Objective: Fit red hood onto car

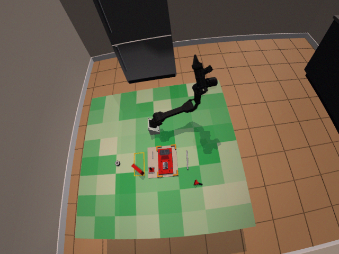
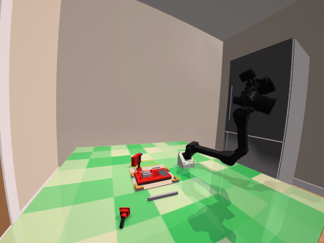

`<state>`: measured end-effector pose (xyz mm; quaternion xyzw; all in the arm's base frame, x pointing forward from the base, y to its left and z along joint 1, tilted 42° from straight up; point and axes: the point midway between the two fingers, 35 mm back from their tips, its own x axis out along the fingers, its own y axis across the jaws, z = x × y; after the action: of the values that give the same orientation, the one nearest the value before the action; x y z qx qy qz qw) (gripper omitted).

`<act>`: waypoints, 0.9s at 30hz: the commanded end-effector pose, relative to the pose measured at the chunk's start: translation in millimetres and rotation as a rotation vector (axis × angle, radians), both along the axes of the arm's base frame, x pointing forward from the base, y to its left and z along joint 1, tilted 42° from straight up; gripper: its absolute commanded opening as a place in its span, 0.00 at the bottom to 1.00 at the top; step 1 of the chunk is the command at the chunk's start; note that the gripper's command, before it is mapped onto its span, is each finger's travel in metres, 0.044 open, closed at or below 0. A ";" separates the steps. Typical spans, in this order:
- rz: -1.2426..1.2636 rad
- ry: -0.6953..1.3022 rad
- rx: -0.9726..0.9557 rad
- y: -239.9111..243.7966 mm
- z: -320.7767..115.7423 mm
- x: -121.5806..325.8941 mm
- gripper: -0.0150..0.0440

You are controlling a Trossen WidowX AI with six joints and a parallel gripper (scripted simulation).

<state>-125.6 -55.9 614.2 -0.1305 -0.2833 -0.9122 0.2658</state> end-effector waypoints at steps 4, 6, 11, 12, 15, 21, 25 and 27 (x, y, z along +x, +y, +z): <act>0.020 0.034 0.040 -14.6 2.4 5.9 0.25; 0.045 0.078 0.090 -32.8 4.7 13.8 0.25; 0.126 0.190 0.203 -79.1 6.6 38.1 0.25; 0.150 0.200 0.199 -84.2 5.9 41.9 0.25; 0.215 0.263 0.253 -112.2 3.2 59.6 0.25; 0.308 0.429 0.448 -176.9 -8.8 101.8 0.25; 0.379 0.539 0.570 -217.2 -24.5 133.5 0.25; 0.417 0.595 0.629 -235.9 -34.3 150.1 0.25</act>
<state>0.4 -264.5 593.0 -0.2257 0.0246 -0.8305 0.5087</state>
